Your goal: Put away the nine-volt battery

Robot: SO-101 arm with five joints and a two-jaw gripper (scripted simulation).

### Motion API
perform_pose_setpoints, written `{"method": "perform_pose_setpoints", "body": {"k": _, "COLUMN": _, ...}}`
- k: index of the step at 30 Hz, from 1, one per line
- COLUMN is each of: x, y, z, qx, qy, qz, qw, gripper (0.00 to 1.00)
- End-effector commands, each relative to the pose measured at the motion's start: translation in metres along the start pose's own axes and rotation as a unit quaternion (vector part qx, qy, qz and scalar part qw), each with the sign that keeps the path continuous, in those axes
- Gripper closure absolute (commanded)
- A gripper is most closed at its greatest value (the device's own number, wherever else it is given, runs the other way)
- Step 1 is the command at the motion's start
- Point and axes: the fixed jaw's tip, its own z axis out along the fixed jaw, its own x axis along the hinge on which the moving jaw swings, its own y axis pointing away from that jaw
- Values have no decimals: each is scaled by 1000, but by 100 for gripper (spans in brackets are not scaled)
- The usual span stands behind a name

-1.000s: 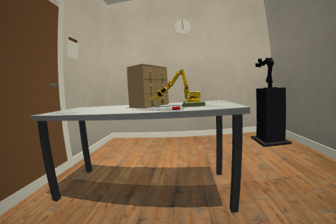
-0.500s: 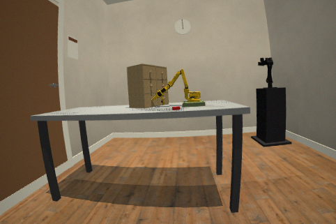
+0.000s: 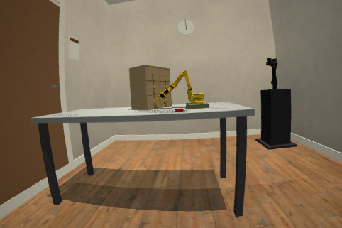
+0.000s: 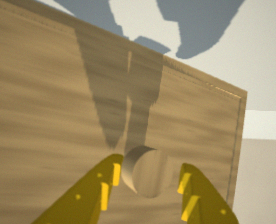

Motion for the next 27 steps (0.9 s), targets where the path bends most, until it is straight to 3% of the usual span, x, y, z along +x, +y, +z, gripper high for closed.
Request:
{"method": "perform_pose_setpoints", "body": {"k": 1, "x": 1, "y": 0, "z": -1, "qx": 1, "qy": 2, "qz": 0, "qw": 1000, "gripper": 82}}
{"method": "perform_pose_setpoints", "body": {"k": 9, "x": 1, "y": 0, "z": -1, "qx": 1, "qy": 2, "qz": 0, "qw": 1000, "gripper": 79}}
{"method": "perform_pose_setpoints", "body": {"k": 27, "x": -17, "y": -18, "z": -27, "qx": 27, "qy": 0, "qz": -8, "qw": 1000, "gripper": 79}}
